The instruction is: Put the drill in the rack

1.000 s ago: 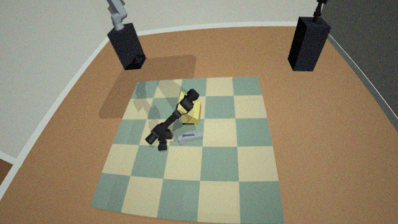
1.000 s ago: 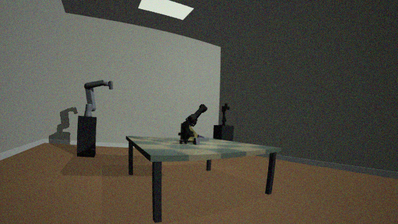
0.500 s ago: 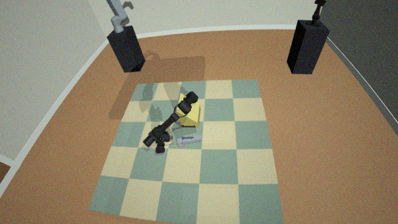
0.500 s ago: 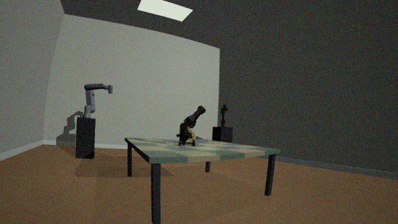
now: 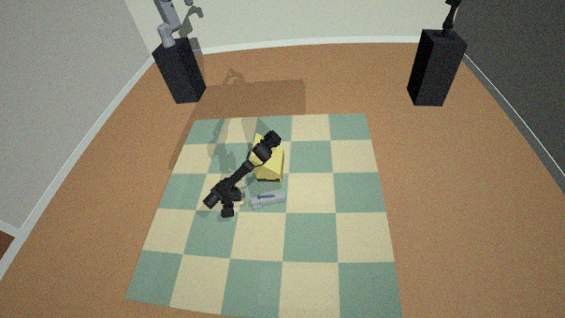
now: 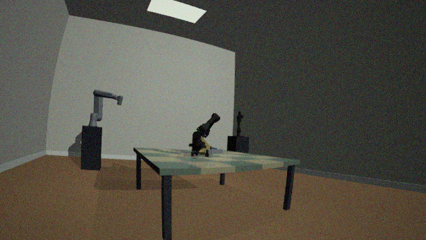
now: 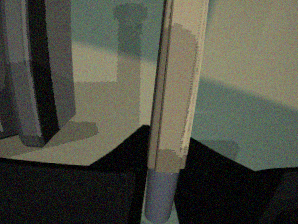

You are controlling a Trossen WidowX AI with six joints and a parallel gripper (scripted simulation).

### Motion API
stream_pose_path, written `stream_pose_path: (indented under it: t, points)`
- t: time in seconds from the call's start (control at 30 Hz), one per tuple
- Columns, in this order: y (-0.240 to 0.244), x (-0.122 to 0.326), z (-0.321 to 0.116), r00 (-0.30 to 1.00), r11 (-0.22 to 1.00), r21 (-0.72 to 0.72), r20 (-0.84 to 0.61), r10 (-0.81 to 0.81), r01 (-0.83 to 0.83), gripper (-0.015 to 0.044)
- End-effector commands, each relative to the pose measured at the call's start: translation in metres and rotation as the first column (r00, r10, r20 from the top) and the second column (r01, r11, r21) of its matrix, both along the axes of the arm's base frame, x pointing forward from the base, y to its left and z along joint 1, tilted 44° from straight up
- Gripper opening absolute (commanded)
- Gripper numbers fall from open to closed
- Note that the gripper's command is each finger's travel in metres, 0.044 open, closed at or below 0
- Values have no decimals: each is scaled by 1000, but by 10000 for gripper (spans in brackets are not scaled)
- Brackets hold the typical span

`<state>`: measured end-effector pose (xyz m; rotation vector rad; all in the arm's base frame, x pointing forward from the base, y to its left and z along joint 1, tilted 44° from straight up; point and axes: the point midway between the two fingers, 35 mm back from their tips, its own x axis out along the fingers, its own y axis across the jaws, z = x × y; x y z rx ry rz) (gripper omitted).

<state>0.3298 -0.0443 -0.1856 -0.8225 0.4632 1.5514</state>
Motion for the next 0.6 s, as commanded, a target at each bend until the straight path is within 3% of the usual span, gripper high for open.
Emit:
stream_pose_path:
  t: [0.0,0.57]
  points:
    - [-2,0,2,1000,1000,-6,4,1,-1,0]
    - [-3,-1,6,1000,1000,-6,4,1,-1,0]
